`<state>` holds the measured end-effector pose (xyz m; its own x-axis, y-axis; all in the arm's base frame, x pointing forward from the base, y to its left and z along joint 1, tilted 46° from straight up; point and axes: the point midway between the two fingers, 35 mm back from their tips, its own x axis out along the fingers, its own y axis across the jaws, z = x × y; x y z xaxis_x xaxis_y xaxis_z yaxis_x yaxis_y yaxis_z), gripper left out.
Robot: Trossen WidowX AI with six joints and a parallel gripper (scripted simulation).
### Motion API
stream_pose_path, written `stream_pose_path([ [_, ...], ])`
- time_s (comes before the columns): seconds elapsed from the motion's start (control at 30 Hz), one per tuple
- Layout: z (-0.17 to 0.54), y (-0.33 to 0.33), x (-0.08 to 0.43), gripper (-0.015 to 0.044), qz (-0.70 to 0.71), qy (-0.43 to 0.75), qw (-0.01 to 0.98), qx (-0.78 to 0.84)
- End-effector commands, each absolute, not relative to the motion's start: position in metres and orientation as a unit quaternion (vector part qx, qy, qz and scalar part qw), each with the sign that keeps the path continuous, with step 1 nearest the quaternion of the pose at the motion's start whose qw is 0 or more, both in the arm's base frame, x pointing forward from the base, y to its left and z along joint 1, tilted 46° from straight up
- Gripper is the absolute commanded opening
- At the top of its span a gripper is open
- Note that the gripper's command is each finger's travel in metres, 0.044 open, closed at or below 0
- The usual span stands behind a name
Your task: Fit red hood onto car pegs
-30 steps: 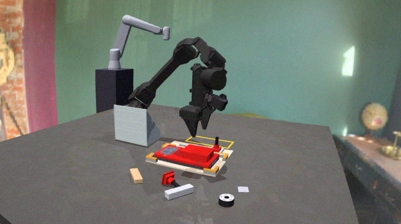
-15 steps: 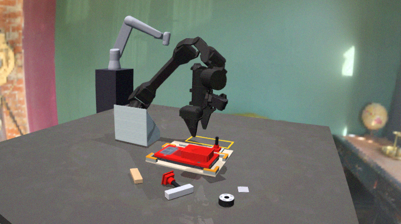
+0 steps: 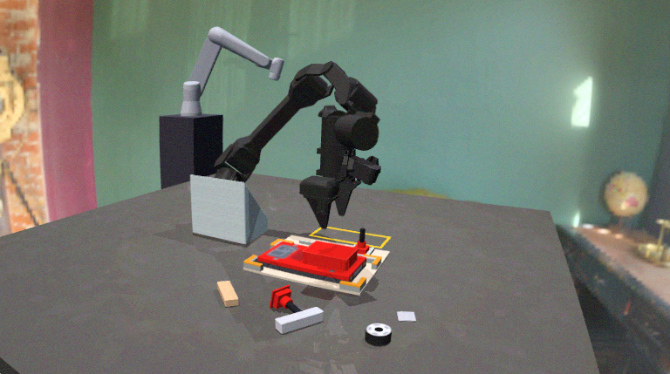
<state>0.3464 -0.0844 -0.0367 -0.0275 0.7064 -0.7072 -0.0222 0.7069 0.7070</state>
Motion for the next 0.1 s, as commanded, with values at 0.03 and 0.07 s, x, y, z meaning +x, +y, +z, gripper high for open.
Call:
stream_pose_path([
  [0.03,-0.0367,-0.0846,0.346,0.044,0.283,0.66,0.647,0.257],
  [0.07,-0.0367,-0.0846,0.346,0.044,0.283,0.66,0.647,0.257],
])
